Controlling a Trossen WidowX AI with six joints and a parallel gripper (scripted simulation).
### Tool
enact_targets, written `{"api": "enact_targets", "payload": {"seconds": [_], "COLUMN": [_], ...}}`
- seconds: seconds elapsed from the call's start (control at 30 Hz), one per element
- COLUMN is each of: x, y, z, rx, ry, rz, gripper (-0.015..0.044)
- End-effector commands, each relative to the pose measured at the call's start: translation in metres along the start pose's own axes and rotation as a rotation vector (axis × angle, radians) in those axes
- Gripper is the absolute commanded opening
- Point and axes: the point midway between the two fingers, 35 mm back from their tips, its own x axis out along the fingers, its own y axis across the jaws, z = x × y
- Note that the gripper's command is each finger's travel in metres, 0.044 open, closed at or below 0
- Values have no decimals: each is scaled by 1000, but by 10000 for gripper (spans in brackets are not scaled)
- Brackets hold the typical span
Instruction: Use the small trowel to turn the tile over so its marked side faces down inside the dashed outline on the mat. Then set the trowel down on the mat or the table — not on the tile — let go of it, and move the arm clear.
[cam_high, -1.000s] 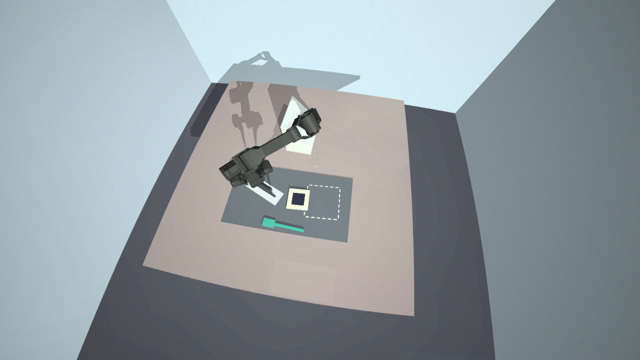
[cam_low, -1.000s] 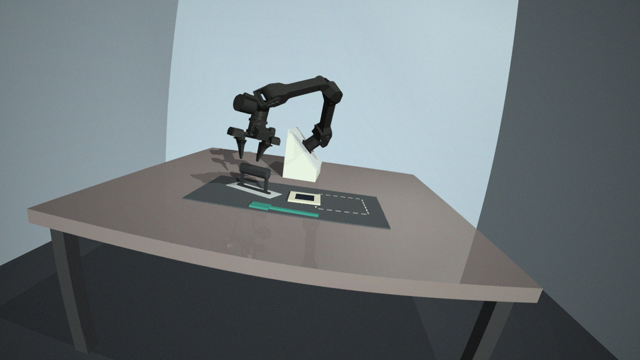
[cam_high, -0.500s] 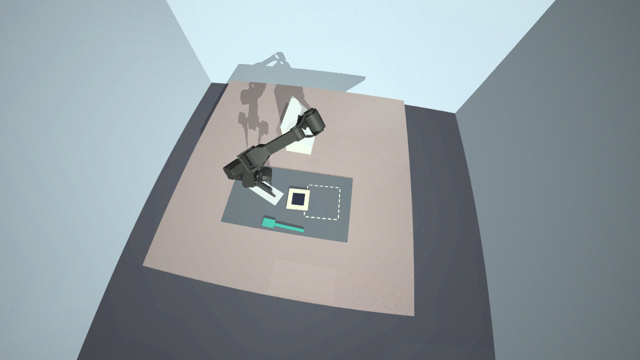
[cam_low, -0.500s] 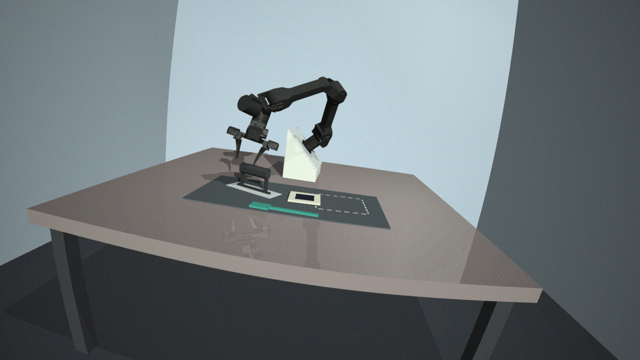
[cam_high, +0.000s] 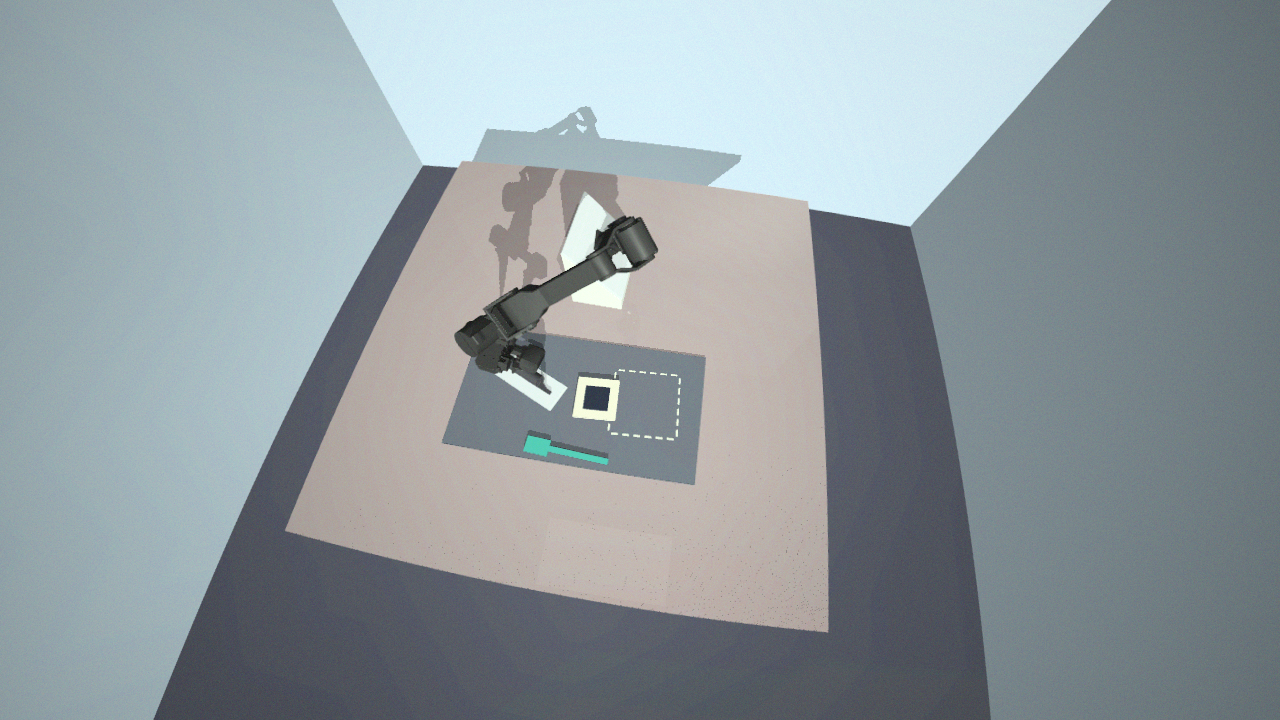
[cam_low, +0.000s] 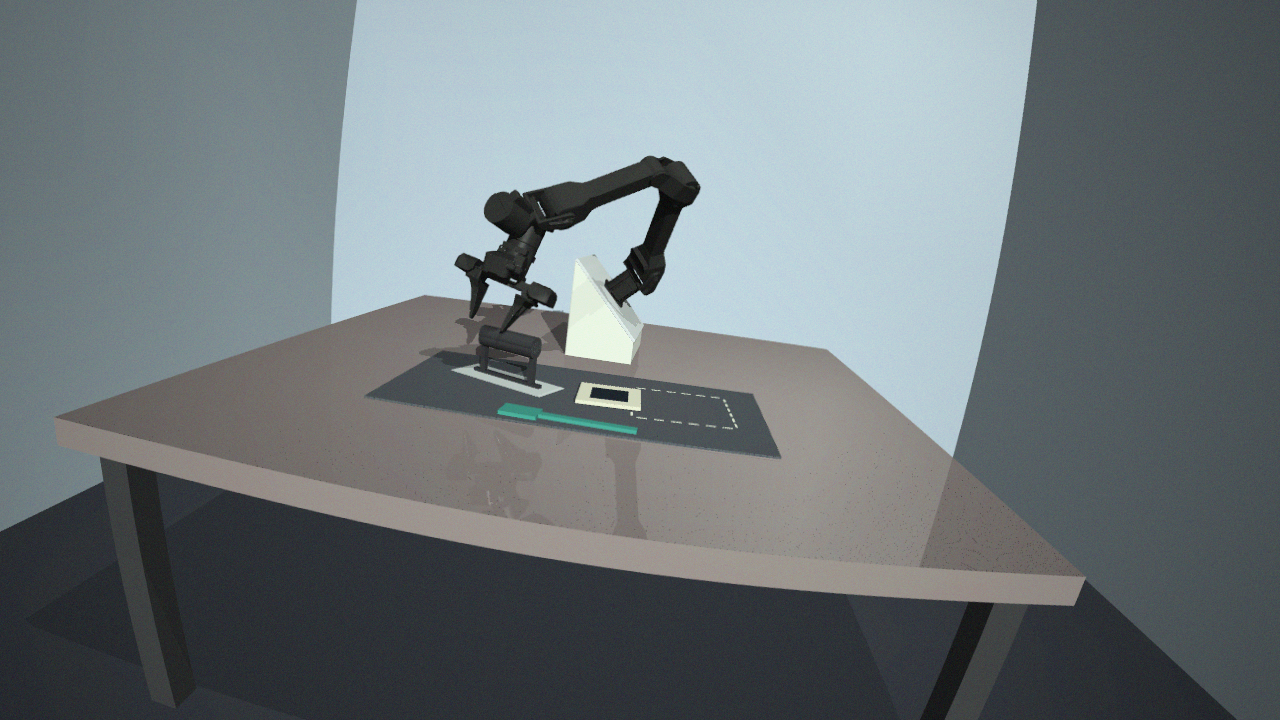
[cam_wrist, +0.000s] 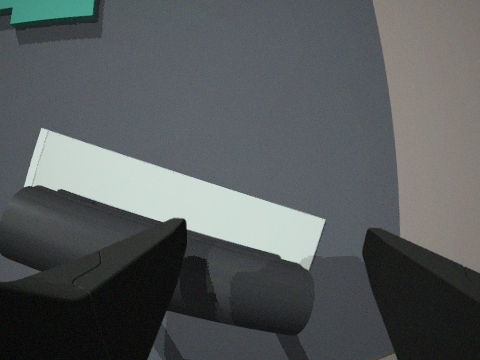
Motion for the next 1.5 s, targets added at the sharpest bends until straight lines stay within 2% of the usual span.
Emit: {"api": "enact_targets", "payload": {"seconds": [0.0,0.23,0.7,1.47], "x": [-1,0,1,-10], "y": [1,1,4,18], "z": [1,1,0,-8], "rx": [51,166,606,1200], "ry": [-15,-48,-195,-399], "rz": [-11,-23,-16,138], "gripper": [300,300,300,300]}}
